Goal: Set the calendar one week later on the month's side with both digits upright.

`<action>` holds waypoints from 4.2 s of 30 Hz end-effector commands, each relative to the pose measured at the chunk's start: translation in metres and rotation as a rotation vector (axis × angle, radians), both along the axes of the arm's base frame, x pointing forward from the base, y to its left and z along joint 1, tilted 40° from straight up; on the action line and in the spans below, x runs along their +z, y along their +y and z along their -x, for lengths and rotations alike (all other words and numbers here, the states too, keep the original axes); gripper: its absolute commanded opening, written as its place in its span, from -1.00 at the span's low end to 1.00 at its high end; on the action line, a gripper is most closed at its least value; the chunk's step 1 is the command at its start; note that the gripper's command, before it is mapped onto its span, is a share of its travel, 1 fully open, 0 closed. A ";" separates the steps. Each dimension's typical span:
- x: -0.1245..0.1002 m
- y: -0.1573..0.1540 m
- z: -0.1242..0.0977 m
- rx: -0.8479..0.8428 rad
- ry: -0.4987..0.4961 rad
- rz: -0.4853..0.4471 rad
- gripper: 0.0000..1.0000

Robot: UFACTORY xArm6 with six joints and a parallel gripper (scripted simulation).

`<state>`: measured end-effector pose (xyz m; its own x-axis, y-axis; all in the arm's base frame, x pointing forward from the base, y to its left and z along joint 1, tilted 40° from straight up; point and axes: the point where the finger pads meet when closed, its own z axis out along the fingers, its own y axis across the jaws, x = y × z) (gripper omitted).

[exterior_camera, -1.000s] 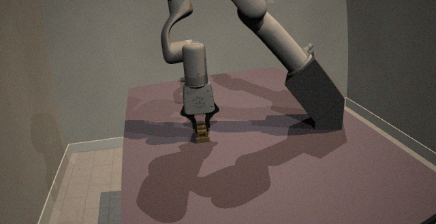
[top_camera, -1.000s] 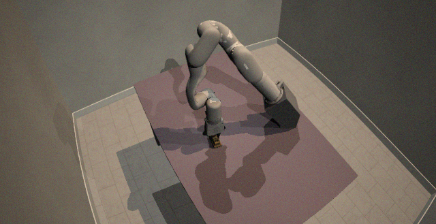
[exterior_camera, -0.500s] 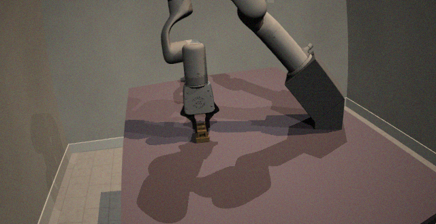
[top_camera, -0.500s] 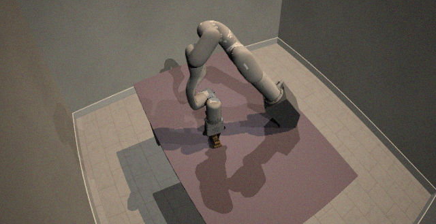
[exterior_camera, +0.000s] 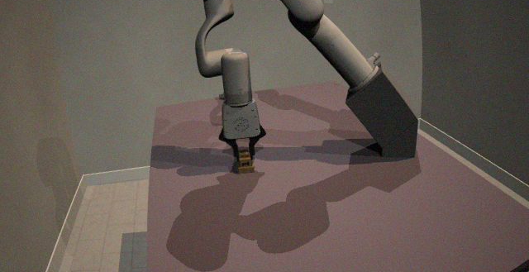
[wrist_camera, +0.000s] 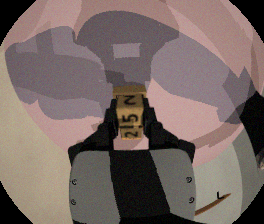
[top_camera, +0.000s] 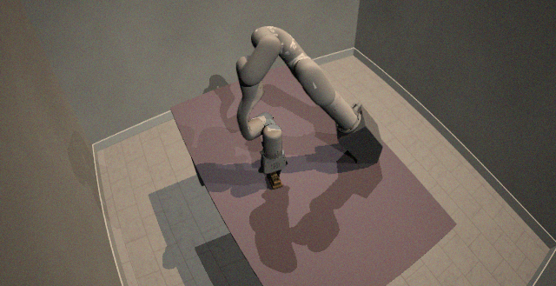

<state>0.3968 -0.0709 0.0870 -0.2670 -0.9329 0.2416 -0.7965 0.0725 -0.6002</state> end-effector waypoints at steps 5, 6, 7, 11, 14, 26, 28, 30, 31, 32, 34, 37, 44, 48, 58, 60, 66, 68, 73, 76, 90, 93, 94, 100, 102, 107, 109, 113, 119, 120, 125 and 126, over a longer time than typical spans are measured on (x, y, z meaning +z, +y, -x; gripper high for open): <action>0.001 0.000 0.000 0.001 -0.001 0.000 -0.43; 0.001 0.001 0.000 0.001 -0.001 0.000 -0.43; 0.002 0.001 0.001 0.001 -0.001 0.000 -0.43; 0.008 0.004 0.005 0.001 -0.001 0.000 -0.43; 0.015 0.007 0.010 0.001 -0.001 0.000 -0.43; 0.045 0.021 0.031 0.001 -0.001 0.000 -0.43; 0.050 0.023 0.035 0.001 -0.002 0.000 -0.43; 0.056 0.026 0.039 0.001 -0.002 0.000 -0.43; 0.058 0.027 0.041 0.001 -0.001 0.000 -0.43; 0.061 0.028 0.043 0.001 -0.002 0.000 -0.43; 0.065 0.030 0.046 0.001 -0.002 0.000 -0.43; 0.069 0.032 0.049 0.001 -0.001 0.000 -0.43; 0.076 0.035 0.054 0.001 -0.002 0.000 -0.43; 0.077 0.035 0.054 0.001 -0.001 0.000 -0.43; 0.077 0.035 0.054 0.002 -0.001 0.001 -0.43; 0.077 0.036 0.054 0.008 0.002 0.005 -0.43; 0.075 0.040 0.052 0.098 0.047 0.067 -0.43; 0.075 0.042 0.051 0.159 0.077 0.109 -0.43; 0.073 0.046 0.050 0.237 0.115 0.163 -0.43; 0.072 0.049 0.048 0.323 0.157 0.221 -0.43; 0.067 0.063 0.042 0.636 0.305 0.435 -0.43; 0.067 0.066 0.041 0.695 0.332 0.476 -0.43; 0.066 0.066 0.041 0.706 0.338 0.483 -0.43; 0.064 0.073 0.039 0.854 0.406 0.584 -0.43; 0.063 0.075 0.038 0.900 0.427 0.616 -0.43; 0.062 0.080 0.036 1.008 0.476 0.691 -0.43; 0.061 0.081 0.035 1.042 0.491 0.714 -0.43; 0.060 0.086 0.034 1.133 0.532 0.777 -0.43; 0.058 0.091 0.032 1.246 0.583 0.856 -0.43; 0.057 0.093 0.031 1.289 0.603 0.887 -0.43; 0.055 0.098 0.030 1.395 0.650 0.961 -0.43; 0.055 0.099 0.030 1.404 0.654 0.968 -0.43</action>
<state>0.3648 0.0222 0.1430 0.8278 0.0299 0.5602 -0.1735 -0.9360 0.3062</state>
